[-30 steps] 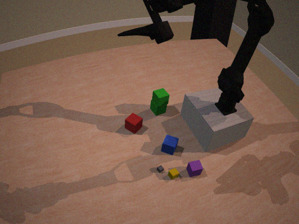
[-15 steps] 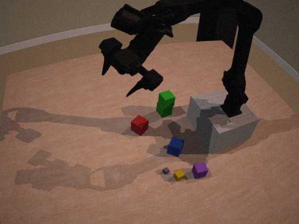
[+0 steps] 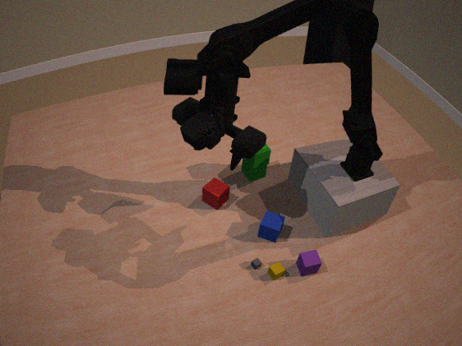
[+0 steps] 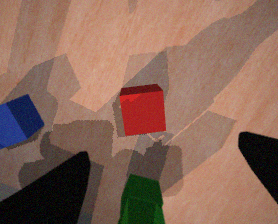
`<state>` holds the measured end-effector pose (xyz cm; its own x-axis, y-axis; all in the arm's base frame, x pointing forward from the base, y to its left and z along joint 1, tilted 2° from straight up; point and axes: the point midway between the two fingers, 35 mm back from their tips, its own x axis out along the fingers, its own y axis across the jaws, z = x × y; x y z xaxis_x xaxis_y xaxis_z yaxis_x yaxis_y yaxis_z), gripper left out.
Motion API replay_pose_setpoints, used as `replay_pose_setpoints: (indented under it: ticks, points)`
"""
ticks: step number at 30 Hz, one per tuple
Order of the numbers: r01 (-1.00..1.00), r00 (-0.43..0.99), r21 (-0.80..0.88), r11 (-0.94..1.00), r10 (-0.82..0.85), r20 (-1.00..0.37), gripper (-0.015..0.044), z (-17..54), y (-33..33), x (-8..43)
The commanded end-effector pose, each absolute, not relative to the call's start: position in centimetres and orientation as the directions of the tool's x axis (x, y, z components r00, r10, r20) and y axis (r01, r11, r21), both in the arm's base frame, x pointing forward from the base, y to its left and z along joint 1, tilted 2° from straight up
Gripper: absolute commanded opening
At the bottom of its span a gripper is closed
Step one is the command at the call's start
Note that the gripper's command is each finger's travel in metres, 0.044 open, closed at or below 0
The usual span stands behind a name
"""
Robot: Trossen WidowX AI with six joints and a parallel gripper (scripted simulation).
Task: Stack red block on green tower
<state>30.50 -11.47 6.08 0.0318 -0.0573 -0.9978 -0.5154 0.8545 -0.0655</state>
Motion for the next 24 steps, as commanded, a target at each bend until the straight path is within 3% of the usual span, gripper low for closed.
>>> replay_pose_setpoints:
  ticks: [1,13,24]
  points:
    - [-0.509,0.007,-0.041,0.860,-0.044,-0.999,0.0440,5.5,-11.1,30.1]
    - [-0.509,0.006,-0.041,0.860,-0.044,-0.999,0.0440,-0.1,-11.2,29.9]
    - [-0.509,0.006,-0.041,0.860,-0.044,-0.999,0.0440,-0.5,-11.3,29.9]
